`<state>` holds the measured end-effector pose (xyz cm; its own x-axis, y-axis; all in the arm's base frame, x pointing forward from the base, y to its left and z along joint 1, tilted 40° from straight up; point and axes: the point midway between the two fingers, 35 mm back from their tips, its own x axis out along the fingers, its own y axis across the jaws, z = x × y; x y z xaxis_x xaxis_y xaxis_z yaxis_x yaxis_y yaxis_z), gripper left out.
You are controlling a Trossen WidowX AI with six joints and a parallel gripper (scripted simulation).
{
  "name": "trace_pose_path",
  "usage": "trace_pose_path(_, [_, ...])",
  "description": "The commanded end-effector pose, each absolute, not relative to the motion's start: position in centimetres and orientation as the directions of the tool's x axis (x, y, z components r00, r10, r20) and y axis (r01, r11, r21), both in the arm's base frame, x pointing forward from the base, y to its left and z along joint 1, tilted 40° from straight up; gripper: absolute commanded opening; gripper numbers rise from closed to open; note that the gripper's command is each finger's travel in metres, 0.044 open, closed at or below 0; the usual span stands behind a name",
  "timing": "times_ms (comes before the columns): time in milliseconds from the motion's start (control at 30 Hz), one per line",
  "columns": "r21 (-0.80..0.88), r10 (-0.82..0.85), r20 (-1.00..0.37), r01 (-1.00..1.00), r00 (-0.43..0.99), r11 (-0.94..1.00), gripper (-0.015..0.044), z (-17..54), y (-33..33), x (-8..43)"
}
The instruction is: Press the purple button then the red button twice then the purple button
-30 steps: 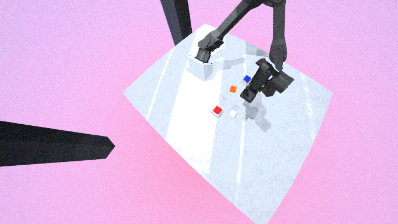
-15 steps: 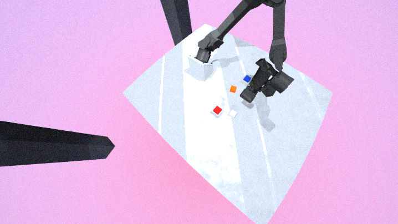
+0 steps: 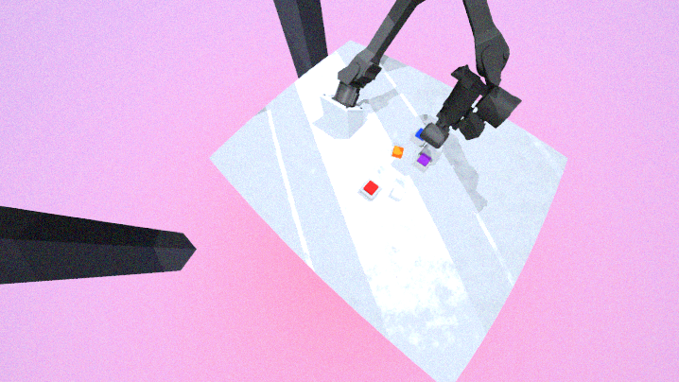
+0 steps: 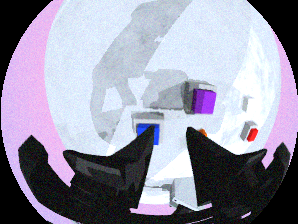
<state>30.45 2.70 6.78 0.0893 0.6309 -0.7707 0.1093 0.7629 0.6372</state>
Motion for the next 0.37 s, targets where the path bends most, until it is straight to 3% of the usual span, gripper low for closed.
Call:
trace_pose_path(0, [0.639, 0.631, -0.769, 0.094, 0.101, 0.763, 0.0256, 12.6, 6.1, 28.7])
trace_pose_path(167, [0.647, 0.639, -0.763, 0.093, 0.101, 0.757, 0.0387, 16.9, 8.9, 25.6])
trace_pose_path(333, [0.647, 0.639, -0.763, 0.093, 0.101, 0.757, 0.04, 16.9, 8.9, 25.6])
